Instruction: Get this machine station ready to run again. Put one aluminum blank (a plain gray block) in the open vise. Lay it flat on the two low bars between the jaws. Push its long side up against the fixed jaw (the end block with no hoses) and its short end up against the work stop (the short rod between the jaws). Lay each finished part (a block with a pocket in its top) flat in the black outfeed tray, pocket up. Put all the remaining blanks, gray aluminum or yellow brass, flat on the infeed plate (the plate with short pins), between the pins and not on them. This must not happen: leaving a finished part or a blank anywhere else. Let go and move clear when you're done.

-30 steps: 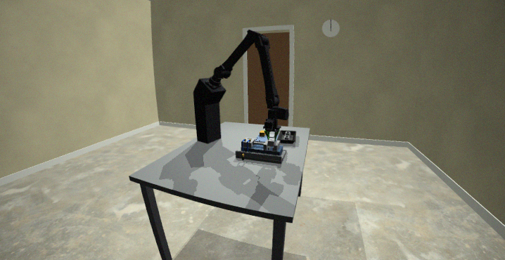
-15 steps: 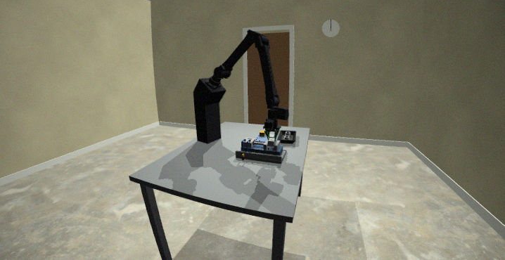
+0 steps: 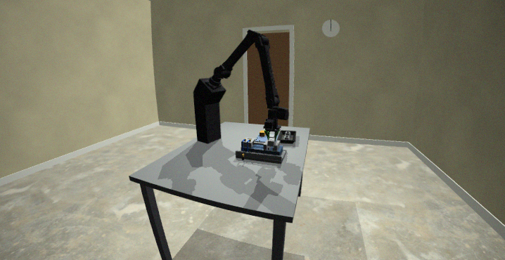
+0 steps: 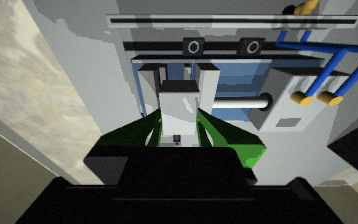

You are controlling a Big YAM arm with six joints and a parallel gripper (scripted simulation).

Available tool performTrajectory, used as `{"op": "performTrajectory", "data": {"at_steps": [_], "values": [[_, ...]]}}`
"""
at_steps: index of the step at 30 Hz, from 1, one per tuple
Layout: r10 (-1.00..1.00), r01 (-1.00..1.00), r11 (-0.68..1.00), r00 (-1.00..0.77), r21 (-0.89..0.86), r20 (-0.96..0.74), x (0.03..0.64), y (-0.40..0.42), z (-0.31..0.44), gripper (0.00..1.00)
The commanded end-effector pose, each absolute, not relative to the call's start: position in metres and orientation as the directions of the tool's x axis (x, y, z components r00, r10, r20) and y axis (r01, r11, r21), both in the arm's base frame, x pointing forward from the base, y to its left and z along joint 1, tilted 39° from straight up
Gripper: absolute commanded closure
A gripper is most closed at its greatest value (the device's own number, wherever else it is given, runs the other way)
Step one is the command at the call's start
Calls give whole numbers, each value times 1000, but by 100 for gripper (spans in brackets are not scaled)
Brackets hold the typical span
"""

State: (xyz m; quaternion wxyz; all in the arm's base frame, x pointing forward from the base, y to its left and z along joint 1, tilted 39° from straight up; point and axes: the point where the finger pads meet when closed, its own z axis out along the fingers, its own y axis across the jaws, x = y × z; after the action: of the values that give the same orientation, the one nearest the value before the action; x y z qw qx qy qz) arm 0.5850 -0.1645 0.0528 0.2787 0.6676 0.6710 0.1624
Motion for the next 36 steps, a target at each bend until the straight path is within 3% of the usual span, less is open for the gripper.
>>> {"op": "performTrajectory", "data": {"at_steps": [1,36], "values": [[985,776,69,46,627,-165,598,-156,82,100],[985,776,71,44,626,-166,599,-153,82,100]]}}
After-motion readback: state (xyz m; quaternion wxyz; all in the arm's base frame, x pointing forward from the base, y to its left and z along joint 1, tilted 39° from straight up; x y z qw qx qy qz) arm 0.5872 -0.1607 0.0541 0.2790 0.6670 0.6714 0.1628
